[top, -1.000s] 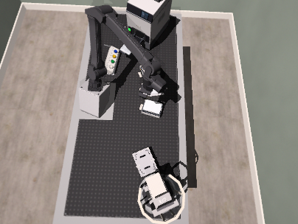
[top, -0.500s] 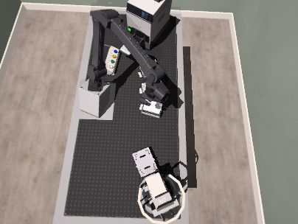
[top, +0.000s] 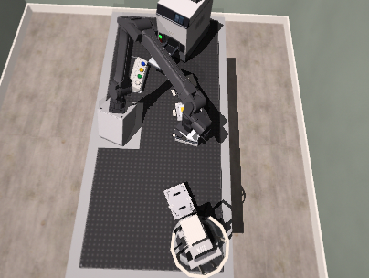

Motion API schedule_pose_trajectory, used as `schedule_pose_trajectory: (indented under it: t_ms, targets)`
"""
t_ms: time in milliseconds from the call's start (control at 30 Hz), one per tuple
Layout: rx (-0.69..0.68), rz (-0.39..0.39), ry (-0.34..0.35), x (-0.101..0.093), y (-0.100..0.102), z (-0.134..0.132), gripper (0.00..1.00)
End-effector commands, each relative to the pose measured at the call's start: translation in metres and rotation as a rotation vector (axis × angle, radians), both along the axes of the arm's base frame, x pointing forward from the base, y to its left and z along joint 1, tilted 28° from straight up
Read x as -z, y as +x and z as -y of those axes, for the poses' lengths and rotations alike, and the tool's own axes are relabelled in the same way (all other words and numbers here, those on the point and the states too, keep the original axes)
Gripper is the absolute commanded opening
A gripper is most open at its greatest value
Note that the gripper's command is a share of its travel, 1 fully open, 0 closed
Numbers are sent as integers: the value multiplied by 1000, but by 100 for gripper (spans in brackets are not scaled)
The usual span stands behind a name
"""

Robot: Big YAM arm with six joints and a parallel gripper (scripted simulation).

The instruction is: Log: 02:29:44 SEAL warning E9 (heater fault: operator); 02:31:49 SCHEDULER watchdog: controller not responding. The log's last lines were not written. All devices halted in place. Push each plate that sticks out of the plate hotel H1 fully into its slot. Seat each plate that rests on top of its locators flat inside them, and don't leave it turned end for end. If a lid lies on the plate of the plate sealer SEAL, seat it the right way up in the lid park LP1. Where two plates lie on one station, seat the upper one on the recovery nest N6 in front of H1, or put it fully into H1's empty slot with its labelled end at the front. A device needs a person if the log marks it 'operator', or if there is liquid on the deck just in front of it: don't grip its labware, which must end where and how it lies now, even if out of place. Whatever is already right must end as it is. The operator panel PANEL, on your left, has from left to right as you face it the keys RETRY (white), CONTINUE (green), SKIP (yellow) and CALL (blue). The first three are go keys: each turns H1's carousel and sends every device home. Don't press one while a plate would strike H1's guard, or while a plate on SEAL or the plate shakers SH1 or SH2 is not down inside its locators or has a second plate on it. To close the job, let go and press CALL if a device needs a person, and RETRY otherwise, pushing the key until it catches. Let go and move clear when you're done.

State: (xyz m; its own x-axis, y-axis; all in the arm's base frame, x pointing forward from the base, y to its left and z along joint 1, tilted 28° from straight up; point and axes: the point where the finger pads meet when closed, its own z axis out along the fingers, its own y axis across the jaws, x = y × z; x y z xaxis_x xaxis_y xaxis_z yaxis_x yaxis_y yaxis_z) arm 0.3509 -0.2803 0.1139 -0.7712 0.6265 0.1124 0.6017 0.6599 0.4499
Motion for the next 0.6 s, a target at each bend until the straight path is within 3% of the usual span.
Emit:
schedule_pose_trajectory:
  t_ms: [0, 567]
  targets:
    - [8, 25, -27, -8, 7, 28, 100]
    - [9, 21, -25, 13, 11, 74, 100]
